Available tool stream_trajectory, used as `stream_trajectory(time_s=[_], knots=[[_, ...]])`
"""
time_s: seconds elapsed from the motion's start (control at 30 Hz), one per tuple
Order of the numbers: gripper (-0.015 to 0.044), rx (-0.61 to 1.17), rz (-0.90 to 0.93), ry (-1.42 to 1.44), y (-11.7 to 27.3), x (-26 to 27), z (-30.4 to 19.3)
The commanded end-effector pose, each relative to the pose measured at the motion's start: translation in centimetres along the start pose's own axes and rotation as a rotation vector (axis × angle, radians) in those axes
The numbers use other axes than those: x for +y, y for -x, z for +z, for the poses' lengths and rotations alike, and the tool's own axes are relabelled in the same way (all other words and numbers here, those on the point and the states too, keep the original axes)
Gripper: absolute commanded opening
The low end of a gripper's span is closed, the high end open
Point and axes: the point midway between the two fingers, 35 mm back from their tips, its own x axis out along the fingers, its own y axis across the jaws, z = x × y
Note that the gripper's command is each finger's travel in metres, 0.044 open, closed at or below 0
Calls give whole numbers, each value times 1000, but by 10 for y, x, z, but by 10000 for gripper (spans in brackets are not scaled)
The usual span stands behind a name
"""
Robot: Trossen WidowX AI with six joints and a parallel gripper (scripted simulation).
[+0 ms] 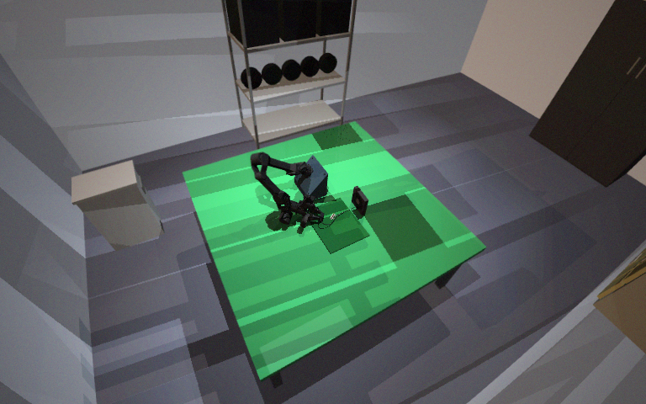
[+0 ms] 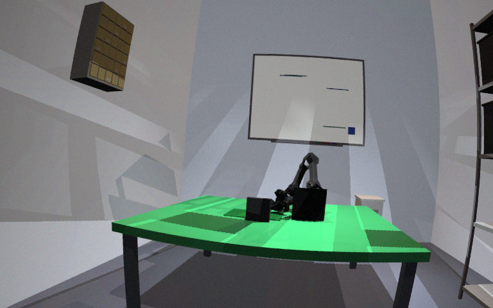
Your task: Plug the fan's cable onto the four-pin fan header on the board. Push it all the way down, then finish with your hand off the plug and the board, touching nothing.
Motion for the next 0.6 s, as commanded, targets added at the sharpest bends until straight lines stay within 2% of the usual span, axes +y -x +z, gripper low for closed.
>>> stream_trajectory(time_s=[0.0,0.1,0.37,0.57], knots=[[0,0,0,0,0,0,0],[0,0,0,0,0,0,0],[205,0,0,0,0,0,0],[205,0,0,0,0,0,0]])
